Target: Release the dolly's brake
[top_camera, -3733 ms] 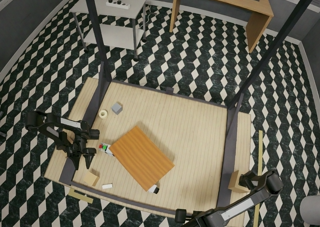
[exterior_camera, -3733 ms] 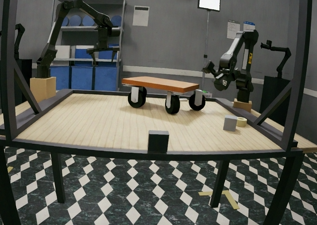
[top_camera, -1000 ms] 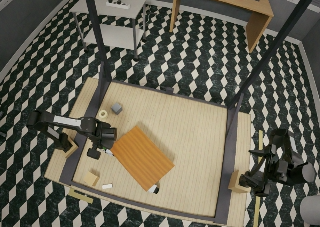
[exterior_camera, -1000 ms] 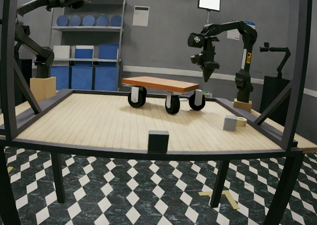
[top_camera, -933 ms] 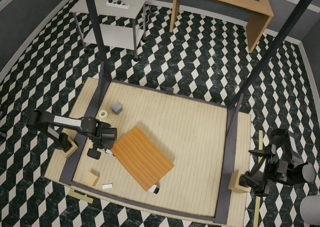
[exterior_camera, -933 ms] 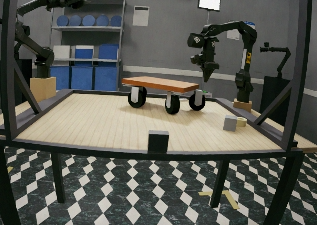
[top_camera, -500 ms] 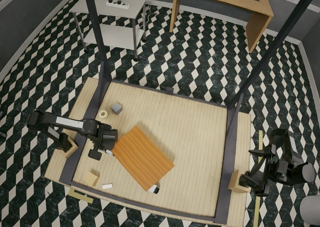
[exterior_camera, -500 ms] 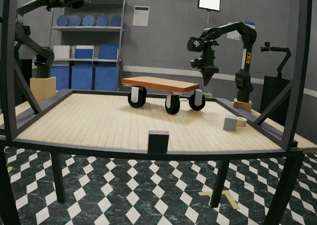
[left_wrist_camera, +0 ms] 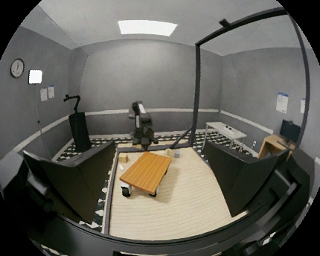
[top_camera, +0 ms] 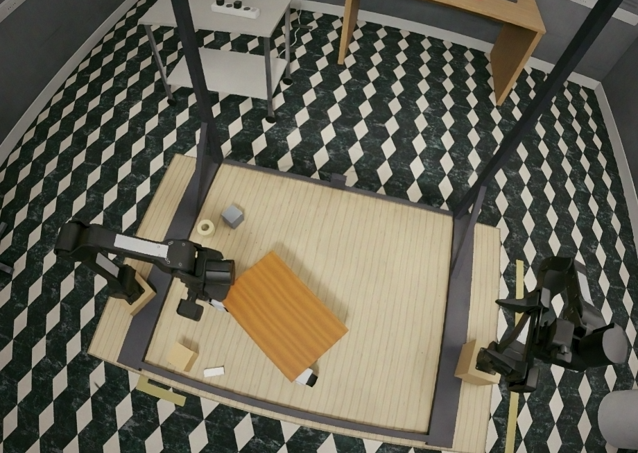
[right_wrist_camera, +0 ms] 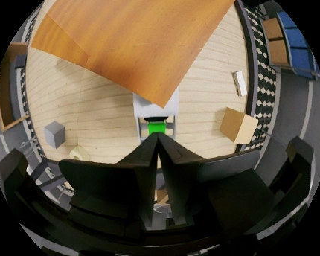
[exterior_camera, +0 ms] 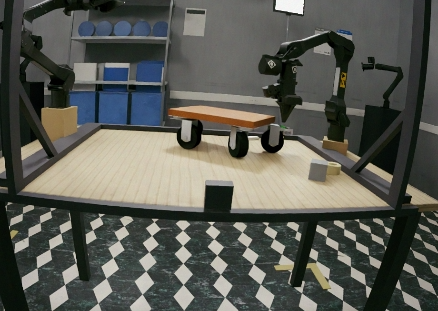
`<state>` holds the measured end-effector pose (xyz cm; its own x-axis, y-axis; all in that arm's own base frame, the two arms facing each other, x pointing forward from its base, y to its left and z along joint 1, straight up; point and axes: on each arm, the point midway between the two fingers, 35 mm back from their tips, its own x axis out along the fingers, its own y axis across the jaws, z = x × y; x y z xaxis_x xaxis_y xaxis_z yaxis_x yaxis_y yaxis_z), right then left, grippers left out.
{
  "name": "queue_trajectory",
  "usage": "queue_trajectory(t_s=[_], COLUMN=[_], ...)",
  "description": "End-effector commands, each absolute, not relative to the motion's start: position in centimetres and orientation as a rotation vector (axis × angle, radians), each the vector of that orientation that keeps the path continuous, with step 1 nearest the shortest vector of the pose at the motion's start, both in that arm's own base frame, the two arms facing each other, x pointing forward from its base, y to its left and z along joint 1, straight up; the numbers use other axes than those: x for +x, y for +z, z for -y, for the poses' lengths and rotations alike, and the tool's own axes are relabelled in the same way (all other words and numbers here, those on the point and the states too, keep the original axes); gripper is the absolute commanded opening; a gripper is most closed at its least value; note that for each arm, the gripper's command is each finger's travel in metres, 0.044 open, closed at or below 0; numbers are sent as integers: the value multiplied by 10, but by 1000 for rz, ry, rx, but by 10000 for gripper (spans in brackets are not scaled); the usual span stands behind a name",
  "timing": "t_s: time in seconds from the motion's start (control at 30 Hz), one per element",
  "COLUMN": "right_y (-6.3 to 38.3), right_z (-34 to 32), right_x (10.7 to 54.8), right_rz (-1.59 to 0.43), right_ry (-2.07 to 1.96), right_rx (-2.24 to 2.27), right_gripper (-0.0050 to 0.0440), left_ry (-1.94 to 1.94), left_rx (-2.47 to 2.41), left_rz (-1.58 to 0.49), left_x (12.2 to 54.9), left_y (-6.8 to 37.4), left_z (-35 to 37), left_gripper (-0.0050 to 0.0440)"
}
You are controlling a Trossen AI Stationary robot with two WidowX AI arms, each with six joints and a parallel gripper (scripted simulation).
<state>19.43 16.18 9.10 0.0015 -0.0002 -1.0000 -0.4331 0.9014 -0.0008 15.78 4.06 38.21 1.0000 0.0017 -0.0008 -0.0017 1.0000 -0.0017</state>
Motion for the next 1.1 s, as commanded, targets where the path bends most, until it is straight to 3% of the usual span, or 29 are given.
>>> queue_trajectory(t_s=[0.0,0.9,1.07], right_y=[89,76,132], right_z=[-162,-163,-166], right_x=[195,197,201], right_rz=[-1540,-1538,-1505], right_ry=[356,355,367], right_rx=[-352,-352,-337], right_gripper=[-50,-50,-50], left_ry=[0,0,0], left_rx=[5,5,5], left_rz=[1,1,1], left_x=[157,157,157], left_y=[383,383,383], left_z=[-40,-40,-40], left_gripper=[440,440,440])
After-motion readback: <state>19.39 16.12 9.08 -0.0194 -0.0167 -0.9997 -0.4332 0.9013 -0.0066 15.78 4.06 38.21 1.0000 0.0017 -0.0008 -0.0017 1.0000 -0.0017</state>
